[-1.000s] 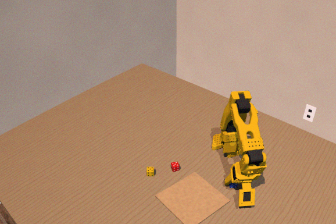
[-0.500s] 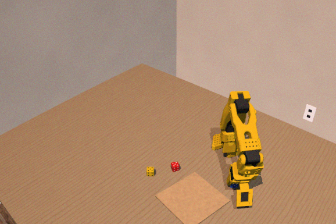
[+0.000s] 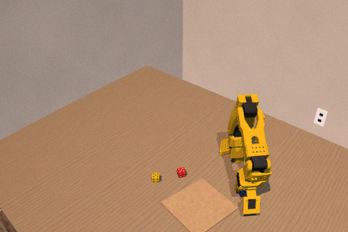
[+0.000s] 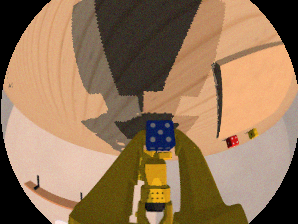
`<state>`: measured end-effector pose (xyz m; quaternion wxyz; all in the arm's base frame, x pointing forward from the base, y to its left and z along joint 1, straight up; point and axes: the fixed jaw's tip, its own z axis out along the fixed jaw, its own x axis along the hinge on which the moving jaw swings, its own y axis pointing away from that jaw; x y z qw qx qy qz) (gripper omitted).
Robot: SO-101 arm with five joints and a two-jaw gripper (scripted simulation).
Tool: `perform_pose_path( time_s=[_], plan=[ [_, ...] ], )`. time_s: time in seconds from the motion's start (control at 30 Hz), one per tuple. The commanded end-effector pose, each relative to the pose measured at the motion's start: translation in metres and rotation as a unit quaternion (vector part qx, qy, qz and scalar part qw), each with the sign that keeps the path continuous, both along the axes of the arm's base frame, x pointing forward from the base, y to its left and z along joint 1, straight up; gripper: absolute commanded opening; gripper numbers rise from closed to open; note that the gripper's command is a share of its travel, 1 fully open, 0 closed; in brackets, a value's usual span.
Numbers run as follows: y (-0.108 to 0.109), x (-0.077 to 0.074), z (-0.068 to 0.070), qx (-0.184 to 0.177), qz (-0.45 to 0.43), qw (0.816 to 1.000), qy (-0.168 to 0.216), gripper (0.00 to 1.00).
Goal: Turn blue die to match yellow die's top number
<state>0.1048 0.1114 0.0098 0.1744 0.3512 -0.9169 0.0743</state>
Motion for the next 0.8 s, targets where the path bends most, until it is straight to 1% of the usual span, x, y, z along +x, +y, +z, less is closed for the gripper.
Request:
perform_pose_path(
  time_s=[0.0, 0.2, 0.5, 0.77],
  plan=[
    [0.0064, 0.0086, 0.0085, 0.028, 0.000, 0.999, -0.026, 0.09],
    [0.0064, 0.0086, 0.0085, 0.028, 0.000, 0.999, -0.026, 0.09],
    [0.0064, 0.0086, 0.0085, 0.028, 0.000, 0.999, -0.026, 0.01],
    [0.0064, 0.0086, 0.0091, 0.029, 0.000, 0.999, -0.028, 0.00]
  ],
)
